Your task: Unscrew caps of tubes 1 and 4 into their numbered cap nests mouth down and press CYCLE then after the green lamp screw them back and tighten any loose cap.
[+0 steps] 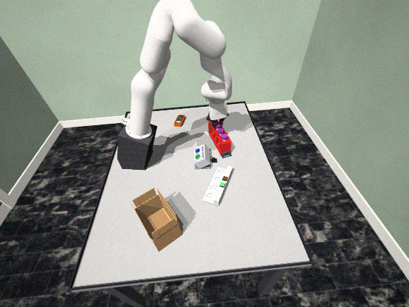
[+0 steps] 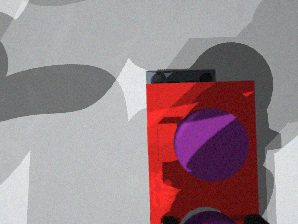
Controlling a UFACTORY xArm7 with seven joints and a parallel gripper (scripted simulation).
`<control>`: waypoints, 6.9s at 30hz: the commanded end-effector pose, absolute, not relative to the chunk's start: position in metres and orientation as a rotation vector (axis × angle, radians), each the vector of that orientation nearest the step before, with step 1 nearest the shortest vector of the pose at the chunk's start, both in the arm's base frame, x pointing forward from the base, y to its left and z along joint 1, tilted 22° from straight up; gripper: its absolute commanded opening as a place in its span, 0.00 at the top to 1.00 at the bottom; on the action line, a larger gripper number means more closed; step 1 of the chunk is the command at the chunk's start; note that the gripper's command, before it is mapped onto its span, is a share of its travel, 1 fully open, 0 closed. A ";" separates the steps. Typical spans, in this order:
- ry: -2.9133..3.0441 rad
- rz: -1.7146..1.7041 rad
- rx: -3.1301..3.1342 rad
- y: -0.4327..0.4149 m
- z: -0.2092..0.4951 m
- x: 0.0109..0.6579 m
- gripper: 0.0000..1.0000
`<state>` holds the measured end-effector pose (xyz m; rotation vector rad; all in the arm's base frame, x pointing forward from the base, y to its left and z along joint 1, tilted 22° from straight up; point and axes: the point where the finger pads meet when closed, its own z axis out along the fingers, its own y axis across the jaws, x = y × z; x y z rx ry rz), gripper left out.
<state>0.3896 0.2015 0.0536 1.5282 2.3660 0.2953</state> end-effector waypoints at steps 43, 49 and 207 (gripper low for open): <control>2.184 0.355 1.792 0.202 0.096 0.373 0.54; 2.313 0.317 1.596 0.187 0.099 0.380 0.54; 2.295 0.066 1.984 0.103 0.092 0.365 1.00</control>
